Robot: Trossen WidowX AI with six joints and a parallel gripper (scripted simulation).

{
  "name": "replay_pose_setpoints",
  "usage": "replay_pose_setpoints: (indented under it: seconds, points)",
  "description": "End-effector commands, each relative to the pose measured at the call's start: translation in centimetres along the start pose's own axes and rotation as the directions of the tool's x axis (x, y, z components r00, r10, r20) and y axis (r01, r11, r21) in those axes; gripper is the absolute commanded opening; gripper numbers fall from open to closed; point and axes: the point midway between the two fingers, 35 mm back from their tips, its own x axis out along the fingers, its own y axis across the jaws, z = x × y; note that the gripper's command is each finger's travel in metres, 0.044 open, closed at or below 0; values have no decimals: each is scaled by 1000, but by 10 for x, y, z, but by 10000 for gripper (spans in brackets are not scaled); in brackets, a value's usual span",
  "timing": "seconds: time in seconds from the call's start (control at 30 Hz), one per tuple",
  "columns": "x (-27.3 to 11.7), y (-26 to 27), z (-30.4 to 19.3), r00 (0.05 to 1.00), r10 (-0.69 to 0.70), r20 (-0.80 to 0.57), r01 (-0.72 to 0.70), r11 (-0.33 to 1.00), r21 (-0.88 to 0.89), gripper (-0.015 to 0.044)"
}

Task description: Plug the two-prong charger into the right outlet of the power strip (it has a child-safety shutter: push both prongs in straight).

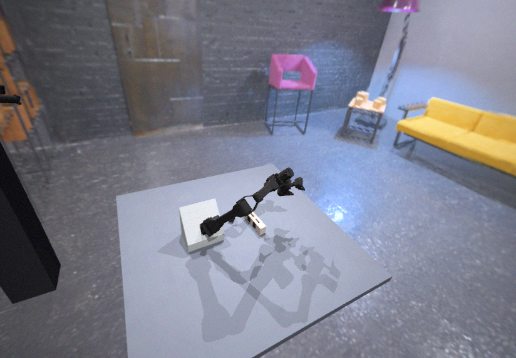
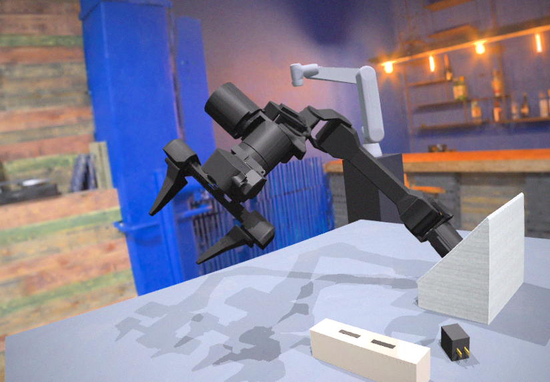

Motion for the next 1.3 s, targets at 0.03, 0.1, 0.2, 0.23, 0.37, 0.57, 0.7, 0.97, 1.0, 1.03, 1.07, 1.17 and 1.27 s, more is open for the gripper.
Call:
replay_pose_setpoints:
  seconds: [0.03, 0.1, 0.2, 0.23, 0.37, 0.57, 0.7, 0.97, 1.0, 1.03, 1.07, 1.17, 1.27]
  points:
    - [-7, 50, 20, 993, 110, 47, -110, 994, -6, 440]
    - [-10, 66, 25, 988, 146, 59, -146, 989, -7, 440]
    - [-17, 89, 31, 977, 200, 72, -200, 980, -9, 440]
    - [-19, 97, 33, 973, 219, 75, -219, 976, -10, 440]
    - [-29, 127, 38, 953, 292, 81, -291, 956, -14, 440]
    - [-46, 172, 40, 915, 398, 72, -397, 917, -19, 440]
    - [-59, 201, 38, 884, 464, 53, -464, 886, -20, 440]
    - [-87, 254, 25, 813, 581, -14, -582, 813, -14, 440]
    - [-91, 260, 23, 804, 594, -25, -595, 804, -12, 440]
    - [-95, 266, 20, 794, 606, -36, -607, 795, -10, 440]
    - [-98, 272, 17, 785, 618, -48, -619, 785, -8, 440]
    - [-110, 288, 9, 755, 650, -87, -652, 758, 0, 440]
    - [-121, 303, -1, 725, 676, -130, -681, 732, 10, 440]
